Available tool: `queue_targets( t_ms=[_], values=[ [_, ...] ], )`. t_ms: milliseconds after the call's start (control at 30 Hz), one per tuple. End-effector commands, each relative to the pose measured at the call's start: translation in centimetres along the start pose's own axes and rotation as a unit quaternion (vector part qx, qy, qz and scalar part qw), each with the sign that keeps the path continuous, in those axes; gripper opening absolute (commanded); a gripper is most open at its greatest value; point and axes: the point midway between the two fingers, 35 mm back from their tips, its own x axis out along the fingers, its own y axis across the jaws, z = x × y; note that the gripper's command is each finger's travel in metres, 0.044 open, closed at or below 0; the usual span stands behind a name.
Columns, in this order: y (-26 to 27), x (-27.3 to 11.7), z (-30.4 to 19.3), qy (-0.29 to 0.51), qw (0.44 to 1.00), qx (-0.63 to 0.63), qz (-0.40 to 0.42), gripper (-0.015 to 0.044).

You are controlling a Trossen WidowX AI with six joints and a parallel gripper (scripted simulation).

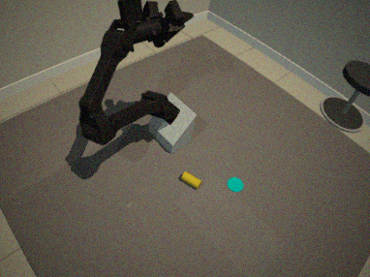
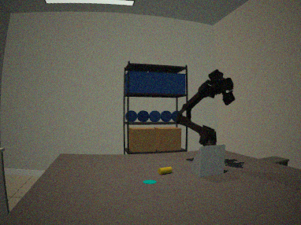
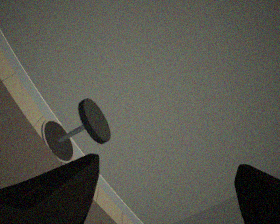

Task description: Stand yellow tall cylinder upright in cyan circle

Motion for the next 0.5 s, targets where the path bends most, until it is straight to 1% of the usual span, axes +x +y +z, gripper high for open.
queue_targets(
  t_ms=[0,233,467],
  values=[
    [-1.7,1.6,-3.2,0.075,0.995,0.065,-0.010,0.0309],
    [-3.8,3.5,-10.5,0.217,0.957,0.191,-0.025,0.0309],
    [-4.6,3.7,-18.2,0.348,0.883,0.312,-0.042,0.0309]
  ],
)
